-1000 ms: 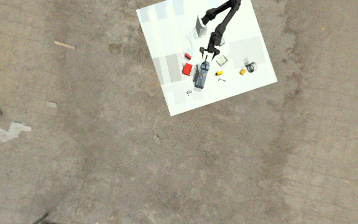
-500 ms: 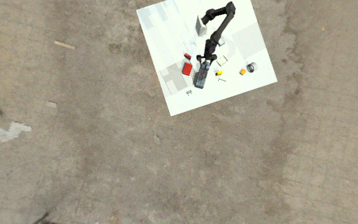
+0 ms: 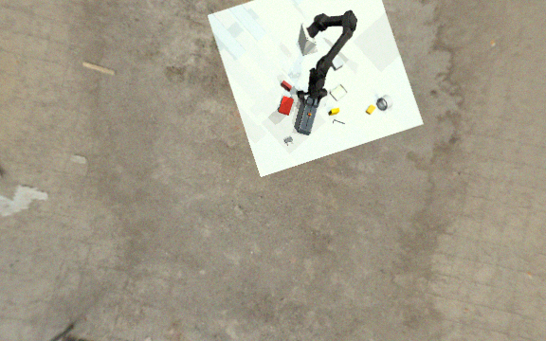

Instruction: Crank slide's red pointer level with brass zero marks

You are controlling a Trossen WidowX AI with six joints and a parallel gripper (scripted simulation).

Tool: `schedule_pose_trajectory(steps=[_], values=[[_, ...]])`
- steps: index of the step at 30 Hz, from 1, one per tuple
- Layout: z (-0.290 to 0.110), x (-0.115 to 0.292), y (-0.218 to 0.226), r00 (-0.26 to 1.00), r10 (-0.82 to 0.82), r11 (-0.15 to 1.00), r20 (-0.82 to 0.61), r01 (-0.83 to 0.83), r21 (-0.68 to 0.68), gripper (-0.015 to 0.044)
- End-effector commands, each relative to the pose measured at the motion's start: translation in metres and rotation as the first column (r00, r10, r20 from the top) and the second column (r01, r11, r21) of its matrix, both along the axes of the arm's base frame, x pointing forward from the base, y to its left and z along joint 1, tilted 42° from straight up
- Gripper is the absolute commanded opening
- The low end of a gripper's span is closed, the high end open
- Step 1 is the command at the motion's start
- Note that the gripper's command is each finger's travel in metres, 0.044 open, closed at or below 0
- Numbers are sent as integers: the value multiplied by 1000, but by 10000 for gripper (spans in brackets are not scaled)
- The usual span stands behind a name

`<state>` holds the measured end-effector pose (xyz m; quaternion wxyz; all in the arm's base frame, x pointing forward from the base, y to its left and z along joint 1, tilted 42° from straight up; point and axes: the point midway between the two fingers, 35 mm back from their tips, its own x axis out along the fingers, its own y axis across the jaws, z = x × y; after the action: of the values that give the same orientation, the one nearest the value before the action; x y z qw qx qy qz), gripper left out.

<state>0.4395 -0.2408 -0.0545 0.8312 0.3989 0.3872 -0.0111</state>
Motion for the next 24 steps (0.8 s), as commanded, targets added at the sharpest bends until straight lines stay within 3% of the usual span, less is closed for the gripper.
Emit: schedule_pose_trajectory(steps=[1, 16, 24], values=[[-1, -1, -1, 1000, -8, 1000, 1, 8, 2, 440], [-1, -1, -1, 1000, -8, 1000, 1, 8, 2, 440], [-1, -1, -1, 1000, -8, 1000, 1, 8, 2, 230]])
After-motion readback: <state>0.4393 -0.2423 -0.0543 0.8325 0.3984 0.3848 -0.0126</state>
